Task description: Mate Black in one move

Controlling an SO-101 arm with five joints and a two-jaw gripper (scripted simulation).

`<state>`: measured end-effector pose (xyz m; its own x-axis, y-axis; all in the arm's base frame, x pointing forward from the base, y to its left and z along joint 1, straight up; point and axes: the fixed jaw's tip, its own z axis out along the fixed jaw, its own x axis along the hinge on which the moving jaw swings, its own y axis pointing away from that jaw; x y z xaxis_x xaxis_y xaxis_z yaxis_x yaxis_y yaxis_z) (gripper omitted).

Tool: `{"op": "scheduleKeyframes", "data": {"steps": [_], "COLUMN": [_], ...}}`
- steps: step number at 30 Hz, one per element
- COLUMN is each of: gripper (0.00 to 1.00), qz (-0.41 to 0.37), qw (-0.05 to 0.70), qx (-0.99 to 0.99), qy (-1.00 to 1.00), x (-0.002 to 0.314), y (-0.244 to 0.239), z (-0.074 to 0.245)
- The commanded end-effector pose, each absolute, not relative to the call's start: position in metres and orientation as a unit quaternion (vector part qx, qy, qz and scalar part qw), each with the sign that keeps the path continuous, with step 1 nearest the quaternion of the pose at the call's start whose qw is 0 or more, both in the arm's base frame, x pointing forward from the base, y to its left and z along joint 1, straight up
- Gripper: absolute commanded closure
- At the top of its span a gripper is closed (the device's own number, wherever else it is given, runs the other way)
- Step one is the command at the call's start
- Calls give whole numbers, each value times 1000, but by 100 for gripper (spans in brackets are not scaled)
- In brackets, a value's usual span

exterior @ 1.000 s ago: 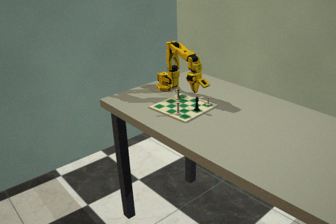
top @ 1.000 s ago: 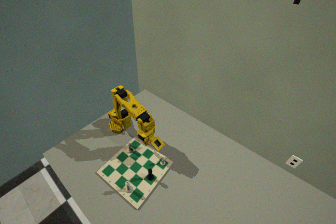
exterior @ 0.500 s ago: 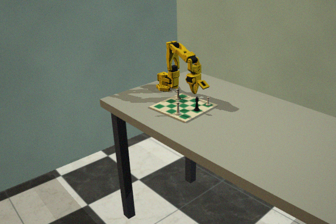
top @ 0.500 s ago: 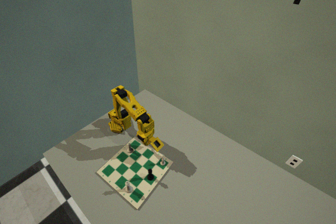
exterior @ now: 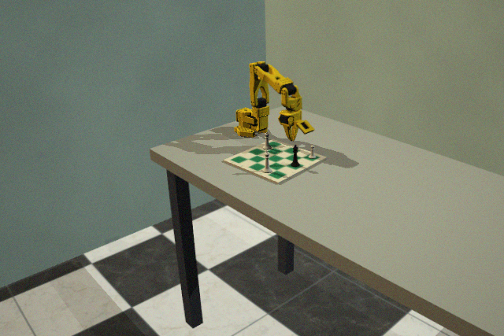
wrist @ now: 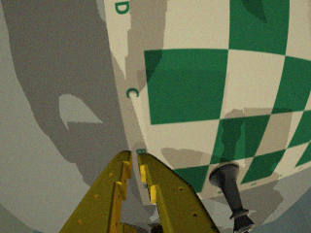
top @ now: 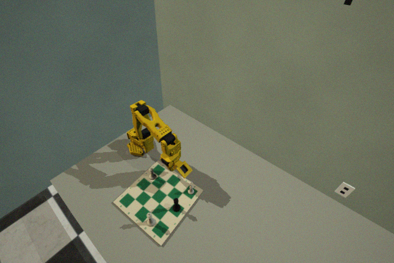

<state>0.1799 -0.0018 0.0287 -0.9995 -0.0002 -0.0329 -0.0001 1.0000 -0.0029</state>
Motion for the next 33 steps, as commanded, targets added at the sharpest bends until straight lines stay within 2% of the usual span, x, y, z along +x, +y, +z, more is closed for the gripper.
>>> {"op": "scheduleKeyframes", "data": {"steps": [1,11,20,33], "gripper": [100,100,100,100], "qz": [0,0,0,-1], "qw": [11,11,11,20], "qx": [0,0,0,0], "qy": [1000,1000,1000,1000], "x": [177,177,177,176], "y": [0,0,0,0], "z": [26,27,44,92]}}
